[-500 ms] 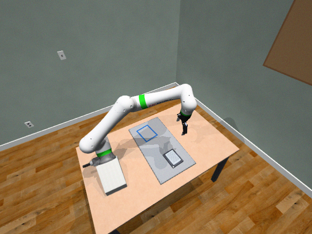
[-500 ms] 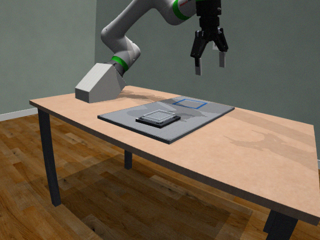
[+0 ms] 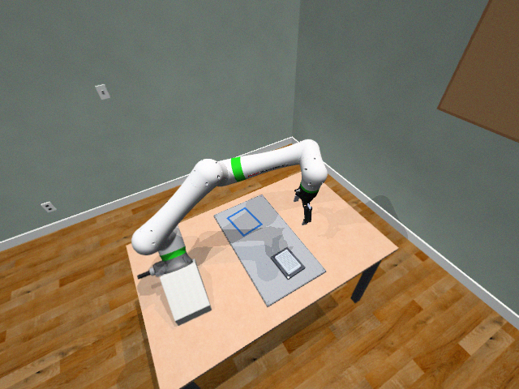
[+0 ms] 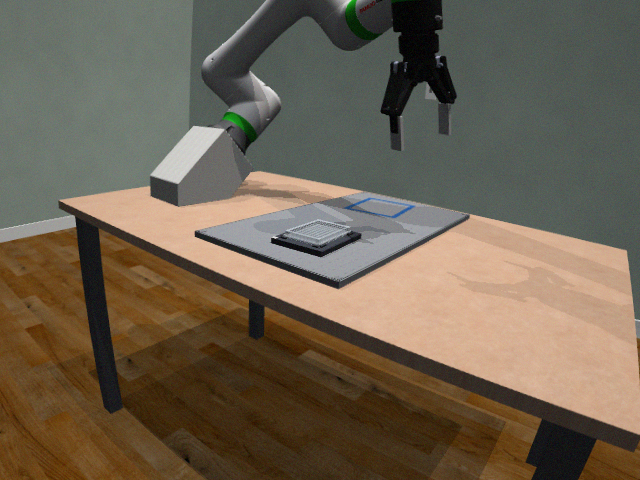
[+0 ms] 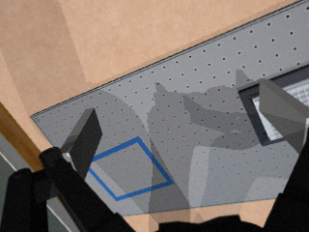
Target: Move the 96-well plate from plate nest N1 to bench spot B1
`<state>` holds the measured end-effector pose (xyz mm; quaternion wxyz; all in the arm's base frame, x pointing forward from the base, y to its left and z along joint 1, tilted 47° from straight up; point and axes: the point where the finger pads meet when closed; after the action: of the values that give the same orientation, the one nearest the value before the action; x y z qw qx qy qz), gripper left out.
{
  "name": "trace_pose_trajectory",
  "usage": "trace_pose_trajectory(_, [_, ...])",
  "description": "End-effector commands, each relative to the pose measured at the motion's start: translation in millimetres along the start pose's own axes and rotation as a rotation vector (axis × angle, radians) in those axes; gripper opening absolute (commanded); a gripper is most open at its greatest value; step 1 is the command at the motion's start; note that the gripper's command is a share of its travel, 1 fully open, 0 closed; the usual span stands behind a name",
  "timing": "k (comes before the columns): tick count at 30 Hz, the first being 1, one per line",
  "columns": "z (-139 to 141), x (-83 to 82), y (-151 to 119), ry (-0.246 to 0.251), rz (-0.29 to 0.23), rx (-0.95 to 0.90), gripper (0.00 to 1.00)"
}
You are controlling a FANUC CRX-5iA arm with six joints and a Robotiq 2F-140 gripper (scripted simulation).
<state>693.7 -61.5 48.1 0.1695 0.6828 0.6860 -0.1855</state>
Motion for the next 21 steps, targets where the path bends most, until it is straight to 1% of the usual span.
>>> trace_pose_trajectory(1, [0.0,-0.3,0.1,0.000,0.001,0.000,1.00])
trace_pose_trajectory(2, [0.0,-0.3,0.1,0.000,0.001,0.000,1.00])
trace_pose_trajectory(9, [28.4,16.5,-11.4,-0.030,0.021,0.228,1.00])
trace_pose_trajectory(11, [33.5,19.5,-13.8,-0.034,0.024,0.256,1.00])
trace_pose_trajectory(15, [49.1,28.4,-22.6,-0.052,0.036,0.383,1.00])
trace_pose_trajectory(19, [54.4,31.3,-25.9,-0.057,0.039,0.415,1.00])
trace_pose_trajectory(21, [61.9,35.5,-31.0,-0.068,0.045,0.481,1.00])
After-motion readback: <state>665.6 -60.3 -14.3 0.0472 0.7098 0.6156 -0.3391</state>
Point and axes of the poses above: the point where the finger pads meet when closed, its own x axis out along the fingers, its own z axis across the jaws, y = z × x, and after that the axes turned 9 degrees about -x, right-handed
